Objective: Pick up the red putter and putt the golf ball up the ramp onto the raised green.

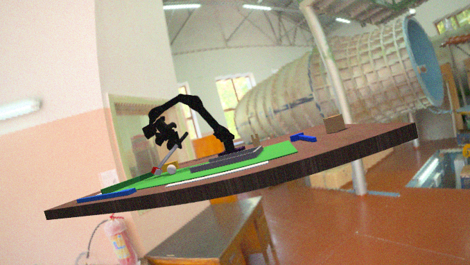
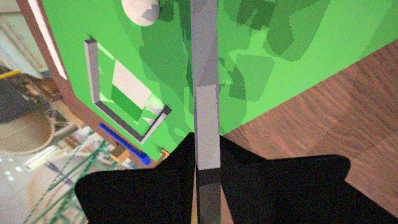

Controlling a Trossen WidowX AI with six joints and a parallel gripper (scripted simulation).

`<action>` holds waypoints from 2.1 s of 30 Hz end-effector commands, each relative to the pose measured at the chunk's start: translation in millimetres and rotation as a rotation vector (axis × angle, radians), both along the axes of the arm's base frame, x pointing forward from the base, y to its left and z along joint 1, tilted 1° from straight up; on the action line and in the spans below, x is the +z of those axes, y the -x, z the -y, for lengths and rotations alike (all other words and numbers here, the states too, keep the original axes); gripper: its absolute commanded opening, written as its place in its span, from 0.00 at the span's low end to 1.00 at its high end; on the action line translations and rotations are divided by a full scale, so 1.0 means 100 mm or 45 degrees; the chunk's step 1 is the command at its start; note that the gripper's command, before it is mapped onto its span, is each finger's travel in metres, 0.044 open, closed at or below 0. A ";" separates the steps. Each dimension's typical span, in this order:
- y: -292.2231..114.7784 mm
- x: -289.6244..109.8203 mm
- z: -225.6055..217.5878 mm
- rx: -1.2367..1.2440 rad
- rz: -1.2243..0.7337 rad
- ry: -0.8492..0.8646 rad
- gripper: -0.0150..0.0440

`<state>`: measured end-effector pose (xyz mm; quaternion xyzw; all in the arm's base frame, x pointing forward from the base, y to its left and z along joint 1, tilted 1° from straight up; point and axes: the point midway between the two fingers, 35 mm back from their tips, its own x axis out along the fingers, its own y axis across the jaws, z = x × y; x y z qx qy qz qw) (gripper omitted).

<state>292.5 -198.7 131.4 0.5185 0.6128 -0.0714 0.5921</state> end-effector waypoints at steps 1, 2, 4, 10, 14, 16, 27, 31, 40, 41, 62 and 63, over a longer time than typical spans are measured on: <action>0.00 0.06 0.11 -0.006 0.028 0.030 0.25; 0.00 0.06 0.11 -0.006 0.028 0.030 0.25; 0.00 0.06 0.11 -0.006 0.028 0.030 0.25; 0.00 0.06 0.11 -0.006 0.028 0.030 0.25; 0.01 0.03 0.09 -0.014 0.012 0.017 0.25; -0.02 0.03 0.01 -0.012 0.011 0.018 0.25; -0.22 0.06 -1.36 0.046 0.016 -0.004 0.25; -0.17 0.05 -1.67 0.063 0.018 -0.021 0.25; -0.20 0.30 -1.88 0.063 0.017 -0.020 0.25; -0.20 0.36 -1.93 0.063 0.017 -0.021 0.25; -0.17 0.58 -2.15 0.075 0.011 -0.025 0.25; -0.17 0.58 -2.15 0.075 0.011 -0.025 0.25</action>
